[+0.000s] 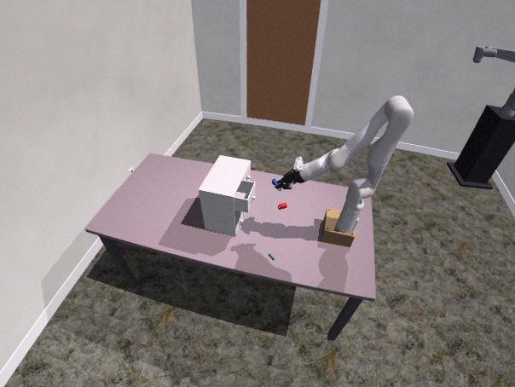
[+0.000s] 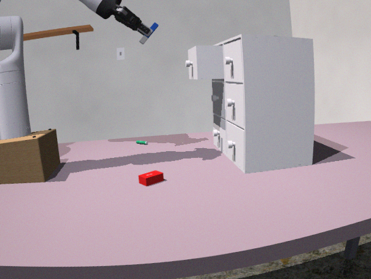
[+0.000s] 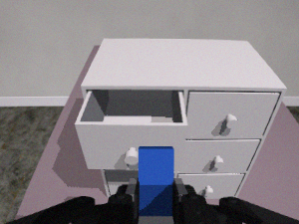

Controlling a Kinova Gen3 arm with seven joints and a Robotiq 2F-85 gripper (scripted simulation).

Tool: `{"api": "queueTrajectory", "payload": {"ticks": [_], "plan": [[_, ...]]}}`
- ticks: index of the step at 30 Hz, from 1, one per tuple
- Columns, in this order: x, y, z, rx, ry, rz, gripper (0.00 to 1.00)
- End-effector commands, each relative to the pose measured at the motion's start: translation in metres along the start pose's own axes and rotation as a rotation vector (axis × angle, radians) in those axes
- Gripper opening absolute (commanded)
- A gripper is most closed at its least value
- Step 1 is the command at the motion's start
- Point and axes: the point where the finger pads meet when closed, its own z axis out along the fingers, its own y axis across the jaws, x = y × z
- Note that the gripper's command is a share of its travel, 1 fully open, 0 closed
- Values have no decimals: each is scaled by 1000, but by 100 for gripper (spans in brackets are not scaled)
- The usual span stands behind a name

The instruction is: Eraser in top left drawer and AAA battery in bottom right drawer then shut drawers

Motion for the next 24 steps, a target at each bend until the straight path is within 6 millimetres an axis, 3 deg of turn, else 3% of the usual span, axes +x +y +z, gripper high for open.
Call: {"api": "queueTrajectory", "payload": {"ticks": [1,24], "plan": [[1,1,1,-2,1,4,19],[6,1,7,-2,1,4,19]]}}
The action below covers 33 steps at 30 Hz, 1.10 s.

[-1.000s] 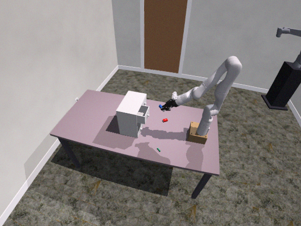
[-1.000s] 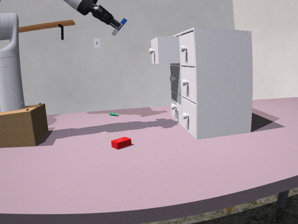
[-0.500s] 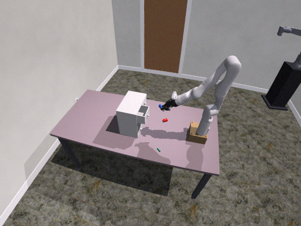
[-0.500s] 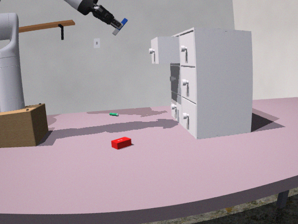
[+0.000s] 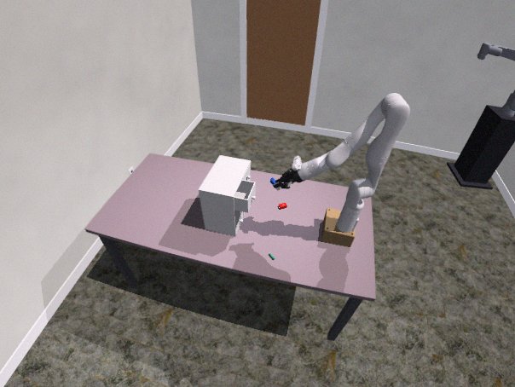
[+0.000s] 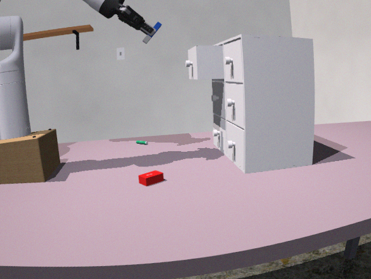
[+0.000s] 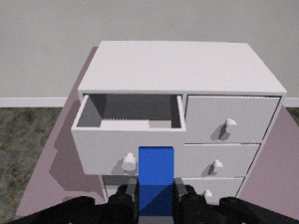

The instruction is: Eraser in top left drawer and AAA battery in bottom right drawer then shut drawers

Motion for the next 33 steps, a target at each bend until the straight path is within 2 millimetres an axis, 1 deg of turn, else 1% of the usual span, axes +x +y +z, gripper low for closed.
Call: {"api": "queueTrajectory", "payload": {"ticks": [1,17,33], "plan": [[0,-1,2,1,-1,5,19],[10,-1,13,1,-1,5,19],[28,-1,36,1,-1,5,19]]}}
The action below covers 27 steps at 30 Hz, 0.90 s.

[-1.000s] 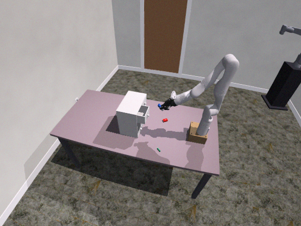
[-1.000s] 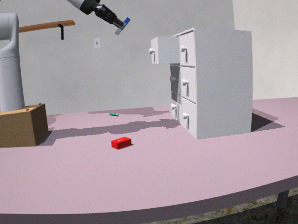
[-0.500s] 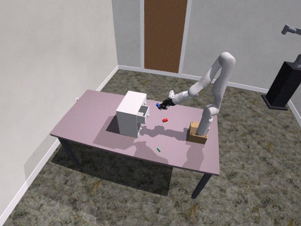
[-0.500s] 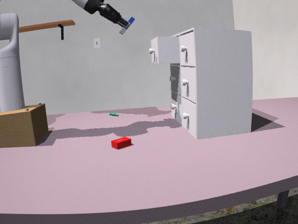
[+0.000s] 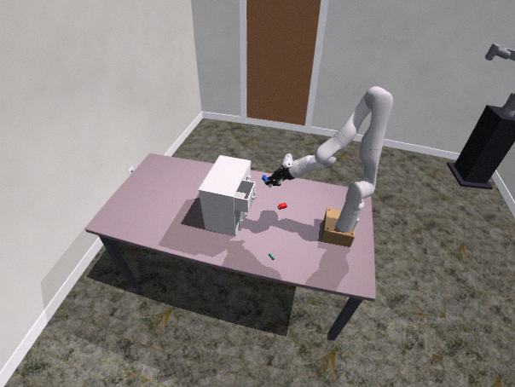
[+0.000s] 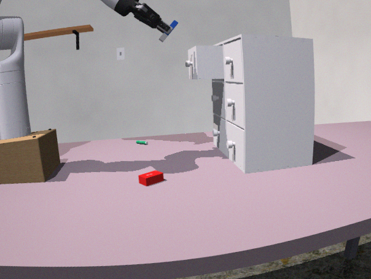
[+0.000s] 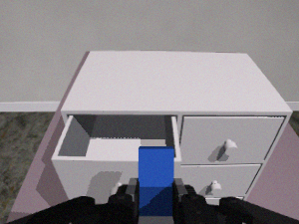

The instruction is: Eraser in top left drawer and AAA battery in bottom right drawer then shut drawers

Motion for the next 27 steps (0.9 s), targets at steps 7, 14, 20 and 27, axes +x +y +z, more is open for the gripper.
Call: {"api": "queueTrajectory", "payload": {"ticks": [7,14,20,27], "plan": [[11,-9,18,19,-7,1,19],[26,-9,37,19,-7,1,19],[34,-9,47,19,-7,1,19],[48,-9,64,19,-7,1,19]]}}
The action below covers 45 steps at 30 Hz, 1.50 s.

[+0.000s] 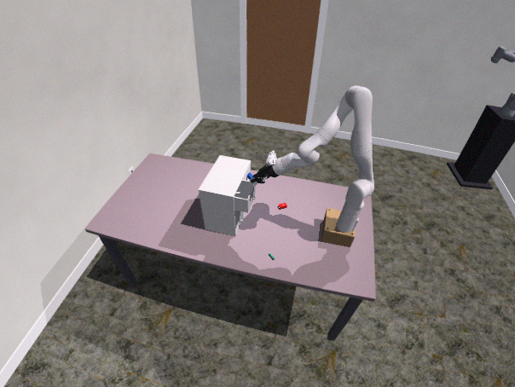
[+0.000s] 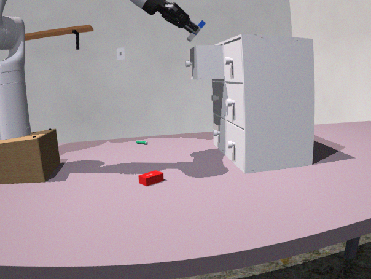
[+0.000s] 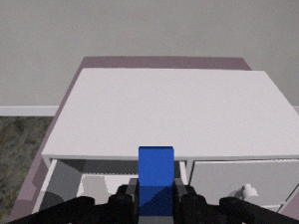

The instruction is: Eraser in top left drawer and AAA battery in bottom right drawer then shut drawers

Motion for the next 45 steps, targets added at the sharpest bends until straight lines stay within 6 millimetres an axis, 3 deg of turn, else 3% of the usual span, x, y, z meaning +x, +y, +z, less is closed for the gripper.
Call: {"api": "queueTrajectory", "payload": {"ticks": [1,16,45], "plan": [[3,-6,8,14,-5,4,19],[15,-6,23,14,-5,4,19],[16,-7,24,14,-5,4,19]]}}
